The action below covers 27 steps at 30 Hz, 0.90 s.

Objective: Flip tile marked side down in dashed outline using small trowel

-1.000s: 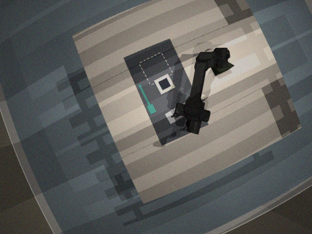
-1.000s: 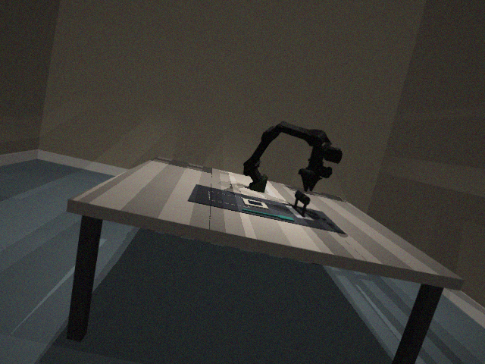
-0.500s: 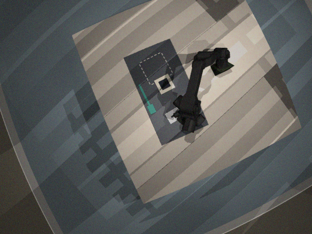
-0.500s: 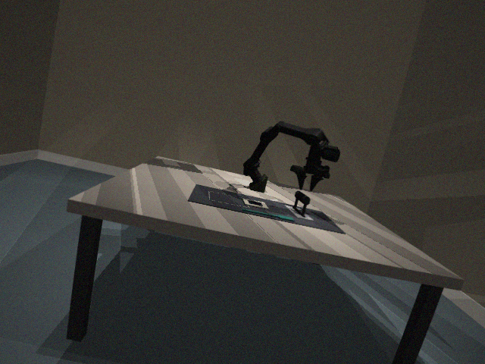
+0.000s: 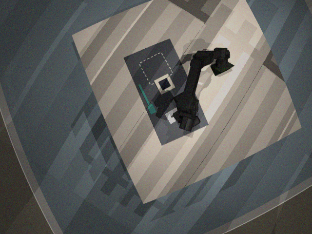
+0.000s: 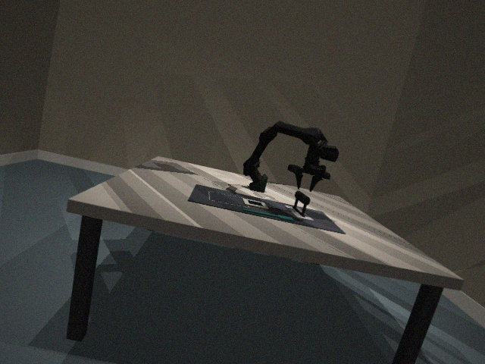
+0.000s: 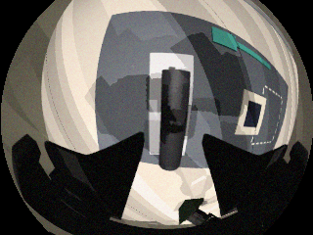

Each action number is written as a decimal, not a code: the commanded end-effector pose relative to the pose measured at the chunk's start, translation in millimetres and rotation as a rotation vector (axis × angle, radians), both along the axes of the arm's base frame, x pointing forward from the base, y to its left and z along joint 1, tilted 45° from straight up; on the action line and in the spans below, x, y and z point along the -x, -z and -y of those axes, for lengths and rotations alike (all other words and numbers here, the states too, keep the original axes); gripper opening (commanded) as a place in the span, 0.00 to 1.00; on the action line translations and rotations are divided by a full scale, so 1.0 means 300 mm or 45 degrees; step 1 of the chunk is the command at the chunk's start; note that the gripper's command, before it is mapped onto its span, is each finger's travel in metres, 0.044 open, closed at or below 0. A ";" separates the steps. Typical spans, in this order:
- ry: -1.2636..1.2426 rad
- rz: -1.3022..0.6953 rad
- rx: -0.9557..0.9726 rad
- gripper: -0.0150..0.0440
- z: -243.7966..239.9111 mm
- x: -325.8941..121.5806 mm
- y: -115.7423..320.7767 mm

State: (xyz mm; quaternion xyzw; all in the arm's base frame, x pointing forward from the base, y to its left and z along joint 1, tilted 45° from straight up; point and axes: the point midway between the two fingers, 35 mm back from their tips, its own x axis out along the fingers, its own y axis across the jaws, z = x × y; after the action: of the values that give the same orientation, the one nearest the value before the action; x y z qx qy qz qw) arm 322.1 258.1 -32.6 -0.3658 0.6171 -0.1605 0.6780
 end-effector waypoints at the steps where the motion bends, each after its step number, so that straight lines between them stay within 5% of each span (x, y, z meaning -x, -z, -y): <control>1: 0.001 0.008 0.004 0.71 0.013 -0.007 0.010; 25: 0.002 0.010 0.006 0.71 0.096 -0.030 0.095; 27: 0.002 0.010 0.006 0.62 0.096 -0.030 0.095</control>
State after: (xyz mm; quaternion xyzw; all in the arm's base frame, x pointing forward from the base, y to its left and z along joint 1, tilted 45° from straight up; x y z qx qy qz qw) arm 330.0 229.7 -61.4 -0.3642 0.6171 -0.1642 0.6779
